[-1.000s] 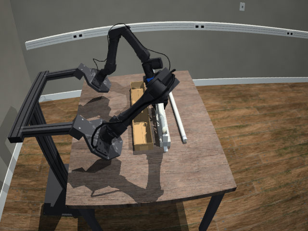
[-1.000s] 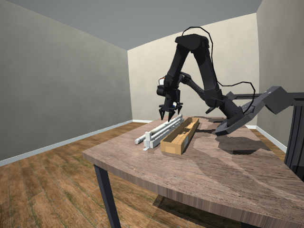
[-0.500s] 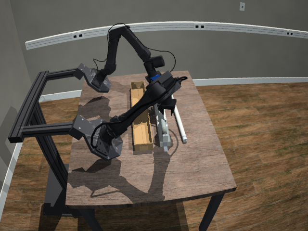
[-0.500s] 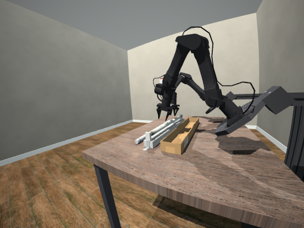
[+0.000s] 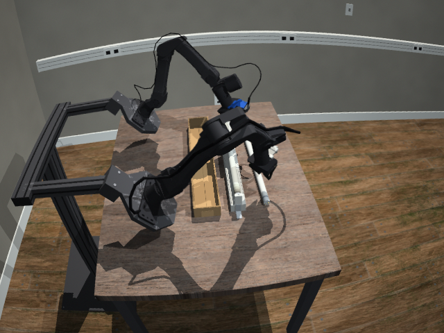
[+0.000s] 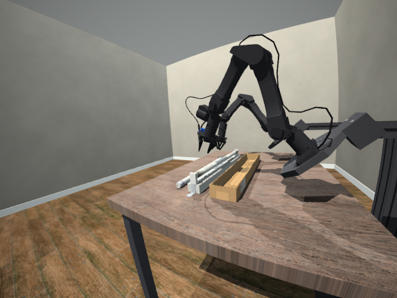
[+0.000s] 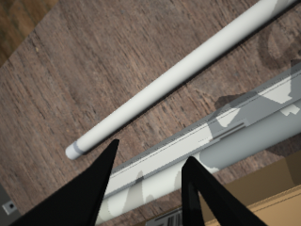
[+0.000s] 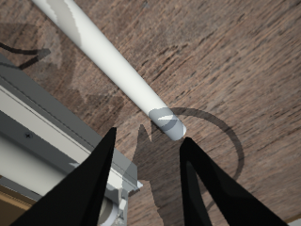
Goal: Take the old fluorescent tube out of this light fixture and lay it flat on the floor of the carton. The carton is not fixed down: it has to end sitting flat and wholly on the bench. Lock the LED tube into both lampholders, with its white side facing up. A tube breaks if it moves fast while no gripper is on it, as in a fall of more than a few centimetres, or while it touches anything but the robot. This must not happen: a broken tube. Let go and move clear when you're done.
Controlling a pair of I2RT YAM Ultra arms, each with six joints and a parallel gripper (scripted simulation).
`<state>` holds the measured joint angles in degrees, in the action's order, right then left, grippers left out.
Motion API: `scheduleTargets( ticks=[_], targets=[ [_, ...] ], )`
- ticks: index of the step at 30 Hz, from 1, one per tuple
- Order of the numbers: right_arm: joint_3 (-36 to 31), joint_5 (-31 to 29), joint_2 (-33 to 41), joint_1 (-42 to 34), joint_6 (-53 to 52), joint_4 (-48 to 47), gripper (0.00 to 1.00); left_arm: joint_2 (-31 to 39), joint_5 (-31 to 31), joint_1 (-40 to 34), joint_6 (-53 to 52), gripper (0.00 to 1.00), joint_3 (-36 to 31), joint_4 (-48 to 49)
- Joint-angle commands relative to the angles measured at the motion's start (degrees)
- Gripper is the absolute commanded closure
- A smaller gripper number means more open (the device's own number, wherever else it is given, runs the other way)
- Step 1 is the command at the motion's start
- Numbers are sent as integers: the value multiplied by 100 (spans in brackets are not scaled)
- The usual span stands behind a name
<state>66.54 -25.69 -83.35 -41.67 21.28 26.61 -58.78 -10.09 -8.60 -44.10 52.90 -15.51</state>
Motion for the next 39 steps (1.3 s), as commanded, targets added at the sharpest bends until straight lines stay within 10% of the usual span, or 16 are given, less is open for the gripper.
scheduleTargets(
  ticks=[1,23,39],
  targets=[
    [-135,628,543,509,-497,-652,51,-45,291,129,1050,51,293,450],
    [-748,2807,2412,3913,-2229,-2766,51,-145,1099,851,4670,51,867,1707],
    [-402,2562,2465,4210,-2103,-2843,51,91,1007,896,4312,51,940,1616]
  ],
)
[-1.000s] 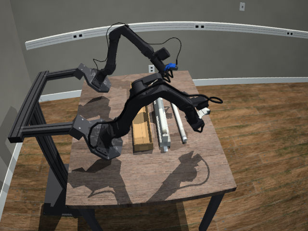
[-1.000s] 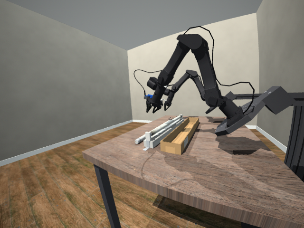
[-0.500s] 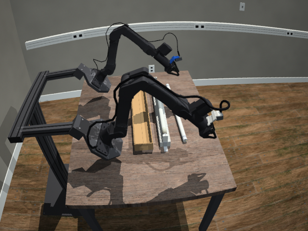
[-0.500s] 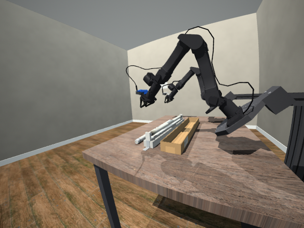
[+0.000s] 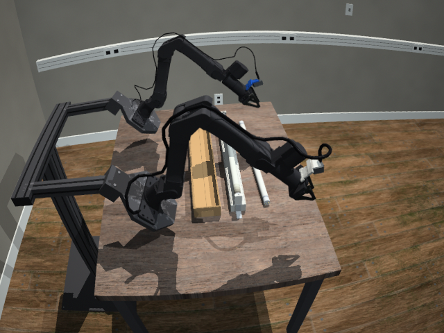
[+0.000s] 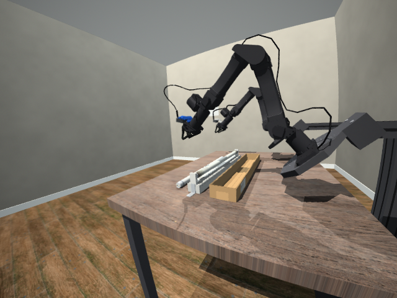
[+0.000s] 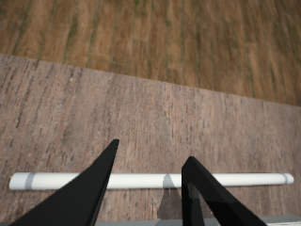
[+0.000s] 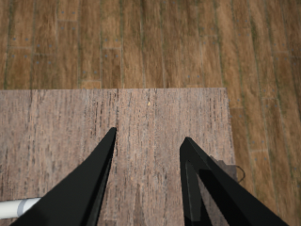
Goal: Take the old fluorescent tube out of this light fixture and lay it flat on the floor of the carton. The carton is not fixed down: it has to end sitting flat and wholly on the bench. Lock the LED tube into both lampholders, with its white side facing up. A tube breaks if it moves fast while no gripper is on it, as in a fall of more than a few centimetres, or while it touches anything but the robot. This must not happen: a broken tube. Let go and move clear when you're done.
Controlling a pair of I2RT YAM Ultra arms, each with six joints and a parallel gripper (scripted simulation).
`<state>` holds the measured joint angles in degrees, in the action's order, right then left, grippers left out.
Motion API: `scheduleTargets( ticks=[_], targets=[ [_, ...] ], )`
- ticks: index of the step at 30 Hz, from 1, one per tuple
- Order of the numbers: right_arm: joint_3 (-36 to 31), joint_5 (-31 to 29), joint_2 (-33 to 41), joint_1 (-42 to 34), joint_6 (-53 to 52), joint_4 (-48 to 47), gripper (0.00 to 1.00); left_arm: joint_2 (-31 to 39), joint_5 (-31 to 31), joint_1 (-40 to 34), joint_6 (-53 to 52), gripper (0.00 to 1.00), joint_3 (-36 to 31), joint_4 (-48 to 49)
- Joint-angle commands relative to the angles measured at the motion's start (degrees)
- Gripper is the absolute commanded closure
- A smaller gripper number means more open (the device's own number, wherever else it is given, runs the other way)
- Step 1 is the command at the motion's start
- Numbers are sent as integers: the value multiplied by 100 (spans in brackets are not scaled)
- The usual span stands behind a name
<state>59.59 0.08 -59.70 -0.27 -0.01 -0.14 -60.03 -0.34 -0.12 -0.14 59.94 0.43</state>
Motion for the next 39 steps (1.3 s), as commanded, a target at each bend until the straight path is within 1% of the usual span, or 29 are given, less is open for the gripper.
scheduleTargets(
  ticks=[1,2,4,6,7,8,9,12,18,19,21,23,26,29,30,32,33,35,38,39],
  targets=[
    [293,-14,100,70,26,-167,51,216,32,48,-84,51,236,22],
    [297,-61,-142,-126,111,93,51,-125,24,-71,-188,51,252,-125],
    [248,-143,-156,-218,288,278,51,-120,-31,-84,-451,51,242,-319],
    [248,-143,-156,-218,288,278,51,-120,-31,-84,-451,51,242,-319],
    [260,-194,7,-273,350,380,51,42,-64,-79,-572,51,277,-426],
    [330,-248,-11,-353,467,499,51,-60,-69,-101,-751,51,355,-552],
    [335,-309,-278,-458,610,633,51,-233,-61,-108,-951,51,337,-694],
    [283,-487,-402,-815,1127,1119,51,-326,-64,-132,-1669,51,461,-1197],
    [472,-1053,-823,-1728,2189,2140,51,-623,-183,-274,-3115,51,778,-2228],
    [599,-1193,-875,-1826,2164,2173,51,-683,-245,-308,-3257,51,931,-2369],
    [631,-1299,-1048,-2108,2397,2491,51,-817,-287,-360,-3596,51,1055,-2694],
    [631,-1299,-1048,-2108,2397,2491,51,-817,-287,-360,-3596,51,1055,-2694],
    [712,-1614,-1311,-2628,3035,3163,51,-1021,-357,-437,-4516,51,1280,-3425],
    [675,-1886,-1484,-3132,3470,3581,51,-1127,-388,-511,-5107,51,1342,-3848],
    [957,-2008,-1555,-3169,3442,3616,51,-1230,-467,-547,-5222,51,1597,-3979],
    [926,-2052,-1753,-3453,3634,3933,51,-1387,-501,-600,-5486,51,1721,-4285],
    [914,-2102,-1844,-3627,3858,4152,51,-1465,-489,-623,-5777,51,1771,-4514],
    [817,-2285,-1900,-3938,4122,4401,51,-1477,-492,-649,-6193,51,1737,-4793],
    [998,-2590,-2089,-4367,4565,4862,51,-1587,-557,-713,-6812,51,1912,-5251],
    [998,-2590,-2089,-4367,4565,4862,51,-1587,-557,-713,-6812,51,1912,-5251]
  ],
)
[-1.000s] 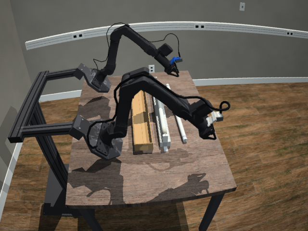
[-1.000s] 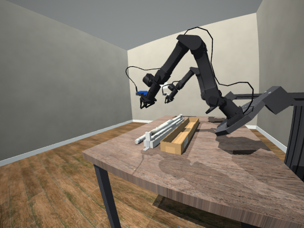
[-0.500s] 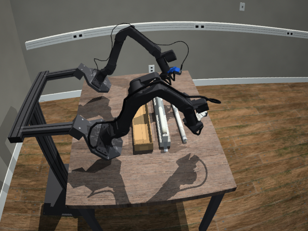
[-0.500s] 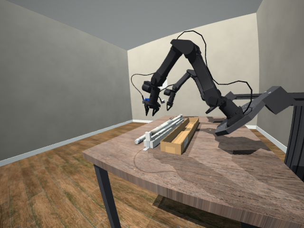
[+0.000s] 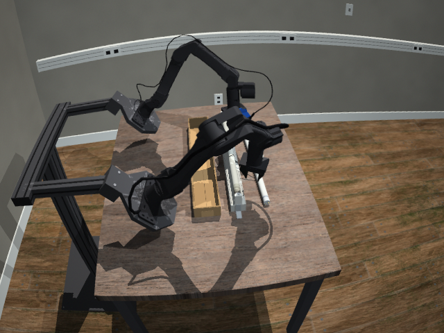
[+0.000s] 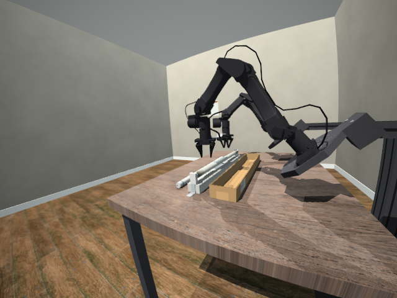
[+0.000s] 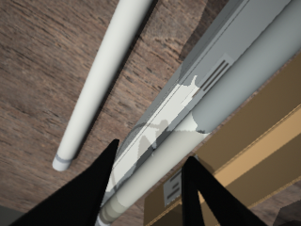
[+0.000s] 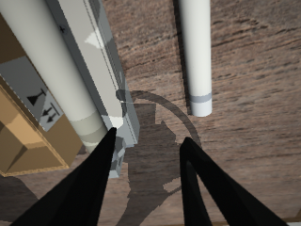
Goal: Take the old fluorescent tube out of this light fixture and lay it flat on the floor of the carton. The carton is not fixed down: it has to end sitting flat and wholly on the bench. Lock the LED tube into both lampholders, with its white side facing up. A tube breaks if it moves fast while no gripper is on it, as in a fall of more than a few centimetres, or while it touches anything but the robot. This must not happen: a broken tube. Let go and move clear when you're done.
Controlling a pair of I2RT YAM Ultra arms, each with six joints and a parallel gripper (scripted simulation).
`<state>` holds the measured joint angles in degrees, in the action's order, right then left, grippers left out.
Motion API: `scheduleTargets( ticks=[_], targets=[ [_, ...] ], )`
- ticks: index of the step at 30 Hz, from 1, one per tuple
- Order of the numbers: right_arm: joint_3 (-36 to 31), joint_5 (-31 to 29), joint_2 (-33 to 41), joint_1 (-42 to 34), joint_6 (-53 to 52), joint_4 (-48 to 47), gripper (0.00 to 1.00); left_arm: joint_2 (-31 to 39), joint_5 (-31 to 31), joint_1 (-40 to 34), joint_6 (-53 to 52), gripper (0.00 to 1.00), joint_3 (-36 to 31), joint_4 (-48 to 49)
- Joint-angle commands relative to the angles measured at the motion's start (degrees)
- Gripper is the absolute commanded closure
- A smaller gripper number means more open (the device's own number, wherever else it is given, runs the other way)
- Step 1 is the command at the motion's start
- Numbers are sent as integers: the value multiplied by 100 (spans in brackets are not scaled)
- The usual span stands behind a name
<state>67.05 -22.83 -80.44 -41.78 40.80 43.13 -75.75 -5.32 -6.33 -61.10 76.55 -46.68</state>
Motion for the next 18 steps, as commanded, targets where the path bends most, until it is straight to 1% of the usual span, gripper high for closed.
scheduleTargets(
  ticks=[1,2,5,7,9,13,15,18],
  targets=[
    [252,-300,-15,-216,484,534,51,-15,-59,-92,-716,51,251,-541],
    [494,-420,-190,-244,400,678,51,-239,-172,-154,-810,51,602,-763],
    [471,-411,-421,-659,704,1053,51,-437,-142,-204,-1194,51,744,-1185],
    [539,-581,-498,-827,927,1262,51,-506,-175,-225,-1531,51,860,-1437],
    [589,-642,-592,-973,969,1404,51,-588,-189,-247,-1655,51,962,-1587],
    [656,-632,-583,-1087,857,1444,51,-572,-125,-276,-1579,51,1075,-1619],
    [651,-431,-495,-1107,737,1409,51,-433,-94,-274,-1394,51,1045,-1556],
    [621,-426,-547,-1128,731,1409,51,-460,-92,-281,-1358,51,1047,-1557]
  ],
)
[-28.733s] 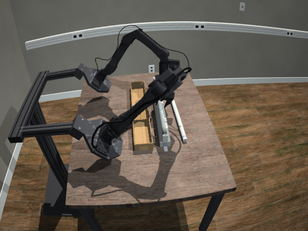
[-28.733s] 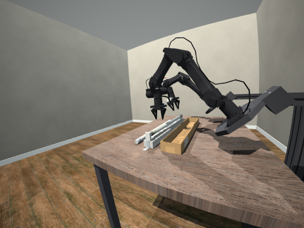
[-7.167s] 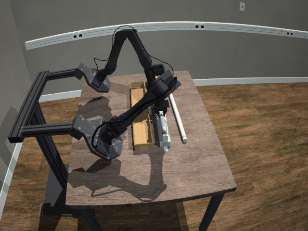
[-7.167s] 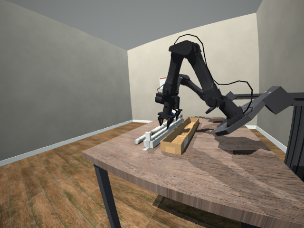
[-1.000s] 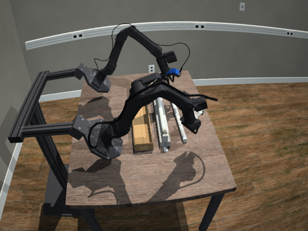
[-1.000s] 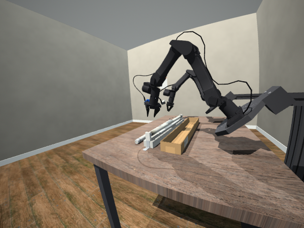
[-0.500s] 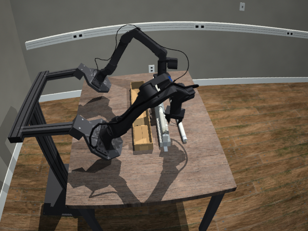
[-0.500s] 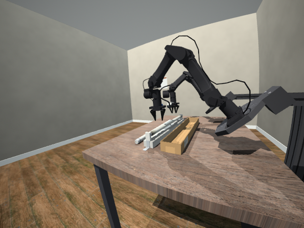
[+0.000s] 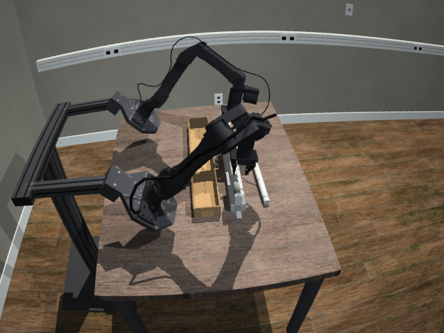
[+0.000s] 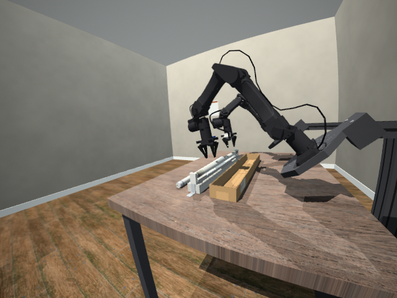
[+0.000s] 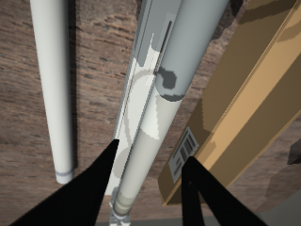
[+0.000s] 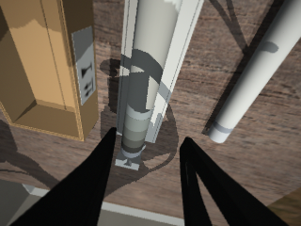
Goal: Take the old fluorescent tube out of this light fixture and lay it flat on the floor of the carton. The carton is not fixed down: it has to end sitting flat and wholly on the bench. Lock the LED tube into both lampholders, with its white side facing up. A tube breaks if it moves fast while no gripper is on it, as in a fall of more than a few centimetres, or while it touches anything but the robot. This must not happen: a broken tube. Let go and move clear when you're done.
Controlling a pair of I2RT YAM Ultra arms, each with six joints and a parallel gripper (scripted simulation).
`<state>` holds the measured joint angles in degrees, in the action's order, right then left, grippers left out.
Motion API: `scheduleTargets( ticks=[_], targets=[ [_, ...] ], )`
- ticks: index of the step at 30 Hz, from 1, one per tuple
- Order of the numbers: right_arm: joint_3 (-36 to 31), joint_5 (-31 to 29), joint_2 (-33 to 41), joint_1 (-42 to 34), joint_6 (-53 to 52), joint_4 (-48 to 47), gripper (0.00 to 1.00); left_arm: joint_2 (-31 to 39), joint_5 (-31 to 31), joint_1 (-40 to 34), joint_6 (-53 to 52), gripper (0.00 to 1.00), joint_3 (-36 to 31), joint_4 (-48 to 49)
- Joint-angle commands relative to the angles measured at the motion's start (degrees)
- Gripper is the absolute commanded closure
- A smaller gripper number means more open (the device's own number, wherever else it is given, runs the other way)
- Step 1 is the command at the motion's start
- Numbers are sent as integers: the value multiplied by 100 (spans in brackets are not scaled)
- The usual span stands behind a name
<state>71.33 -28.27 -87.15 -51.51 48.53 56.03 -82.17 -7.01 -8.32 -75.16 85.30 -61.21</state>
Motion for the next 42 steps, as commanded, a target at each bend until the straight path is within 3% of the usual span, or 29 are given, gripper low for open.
scheduleTargets(
  ticks=[1,6,7,10,11,13,19,31,37,38,42],
  targets=[
    [140,124,82,-145,-40,151,51,164,82,-42,21,51,157,-111],
    [85,133,182,-159,-3,159,51,230,91,-10,40,51,182,-106],
    [-202,137,174,-148,51,167,51,222,94,69,51,51,-118,-111],
    [37,138,185,-166,32,145,51,231,101,-42,28,51,50,-89],
    [-296,167,-93,7,142,-207,51,195,106,86,-67,51,-231,226],
    [-307,180,-89,87,201,-342,51,-97,121,64,-82,51,-289,342],
    [-443,204,-88,190,308,-620,51,73,131,126,-107,51,-400,569],
    [-808,307,-355,459,623,-1374,51,-374,182,168,-171,51,-840,1248],
    [-700,291,-154,318,569,-1242,51,-99,176,57,-162,51,-547,1093],
    [-704,293,-155,318,571,-1243,51,-99,177,57,-162,89,-547,1095],
    [-705,293,-156,319,572,-1217,51,-143,176,56,-161,89,-544,1094]
  ],
)
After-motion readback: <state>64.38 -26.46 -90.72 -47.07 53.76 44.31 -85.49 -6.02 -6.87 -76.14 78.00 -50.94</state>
